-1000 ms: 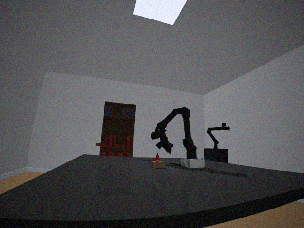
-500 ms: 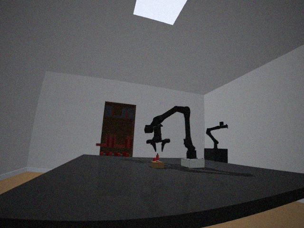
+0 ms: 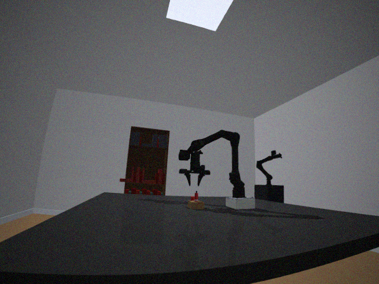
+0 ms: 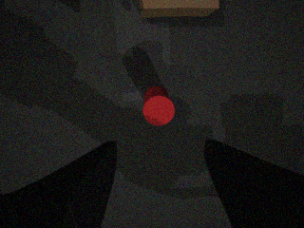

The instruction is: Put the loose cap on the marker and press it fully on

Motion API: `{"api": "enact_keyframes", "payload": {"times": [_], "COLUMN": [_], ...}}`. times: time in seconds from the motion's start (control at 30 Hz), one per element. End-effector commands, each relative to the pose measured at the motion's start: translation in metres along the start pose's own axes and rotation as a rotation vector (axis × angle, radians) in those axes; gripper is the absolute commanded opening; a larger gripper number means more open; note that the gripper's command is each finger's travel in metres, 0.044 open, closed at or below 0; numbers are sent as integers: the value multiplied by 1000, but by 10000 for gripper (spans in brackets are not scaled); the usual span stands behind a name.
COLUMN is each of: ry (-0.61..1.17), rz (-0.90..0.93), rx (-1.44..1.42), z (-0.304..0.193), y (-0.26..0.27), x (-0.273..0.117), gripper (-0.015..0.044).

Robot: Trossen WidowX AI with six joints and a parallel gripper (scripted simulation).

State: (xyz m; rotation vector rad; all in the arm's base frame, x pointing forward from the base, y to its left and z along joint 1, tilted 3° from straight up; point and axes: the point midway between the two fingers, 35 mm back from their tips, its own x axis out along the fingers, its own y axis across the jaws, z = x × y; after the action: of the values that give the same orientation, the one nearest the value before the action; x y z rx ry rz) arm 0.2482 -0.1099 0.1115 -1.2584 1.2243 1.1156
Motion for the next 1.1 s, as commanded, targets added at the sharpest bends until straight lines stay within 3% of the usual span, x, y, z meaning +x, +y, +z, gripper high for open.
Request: {"api": "enact_keyframes", "payload": {"times": [0.0, 0.17, 1.07], "ry": [-7, -7, -6], "rz": [-6, -6, -6], "rx": [-25, -25, -25], "z": [2, 3, 0], "y": [-1, -2, -4], "x": [-2, 34, 72], "gripper": [247, 247, 247]}}
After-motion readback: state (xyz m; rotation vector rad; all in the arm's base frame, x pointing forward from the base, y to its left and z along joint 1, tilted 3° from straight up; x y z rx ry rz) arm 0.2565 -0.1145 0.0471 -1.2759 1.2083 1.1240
